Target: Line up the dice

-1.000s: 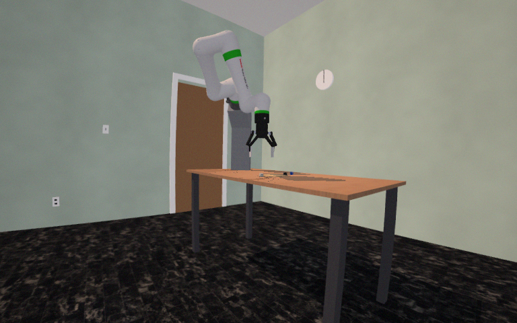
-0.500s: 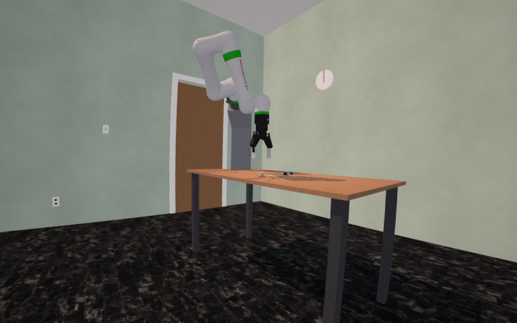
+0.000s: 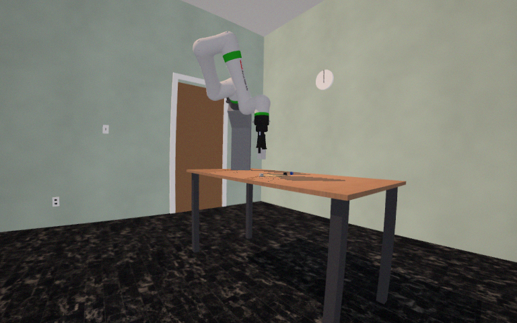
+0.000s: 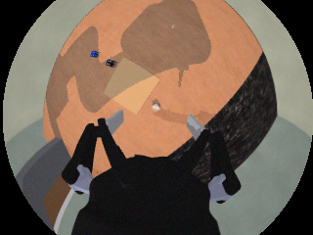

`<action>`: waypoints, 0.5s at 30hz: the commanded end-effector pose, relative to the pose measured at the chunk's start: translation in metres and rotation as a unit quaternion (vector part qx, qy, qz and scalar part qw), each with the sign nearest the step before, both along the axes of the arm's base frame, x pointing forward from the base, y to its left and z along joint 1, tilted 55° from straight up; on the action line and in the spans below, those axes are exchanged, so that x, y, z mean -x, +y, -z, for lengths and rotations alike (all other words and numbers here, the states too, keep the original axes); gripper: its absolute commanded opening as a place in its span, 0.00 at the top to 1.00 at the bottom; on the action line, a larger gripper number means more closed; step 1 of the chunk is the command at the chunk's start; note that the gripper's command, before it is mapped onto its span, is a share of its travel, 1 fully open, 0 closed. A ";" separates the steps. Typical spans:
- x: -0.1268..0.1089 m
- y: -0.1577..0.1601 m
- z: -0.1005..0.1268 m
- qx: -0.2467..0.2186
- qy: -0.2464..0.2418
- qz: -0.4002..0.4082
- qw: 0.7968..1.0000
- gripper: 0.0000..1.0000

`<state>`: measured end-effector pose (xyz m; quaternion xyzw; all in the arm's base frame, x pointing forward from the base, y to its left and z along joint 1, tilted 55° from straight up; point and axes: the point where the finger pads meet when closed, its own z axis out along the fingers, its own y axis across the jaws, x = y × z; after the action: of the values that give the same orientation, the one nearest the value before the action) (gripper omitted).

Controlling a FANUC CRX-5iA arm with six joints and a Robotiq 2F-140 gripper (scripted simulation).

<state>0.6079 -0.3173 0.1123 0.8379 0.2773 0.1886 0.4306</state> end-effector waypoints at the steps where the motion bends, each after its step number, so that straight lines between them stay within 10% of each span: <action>1: -0.001 -0.001 0.001 0.039 0.057 -0.035 0.997 0.00; 15: -0.003 -0.005 0.004 0.146 0.179 -0.147 0.962 0.00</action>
<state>0.6104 -0.3215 0.1084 0.7489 0.4681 0.0803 0.4621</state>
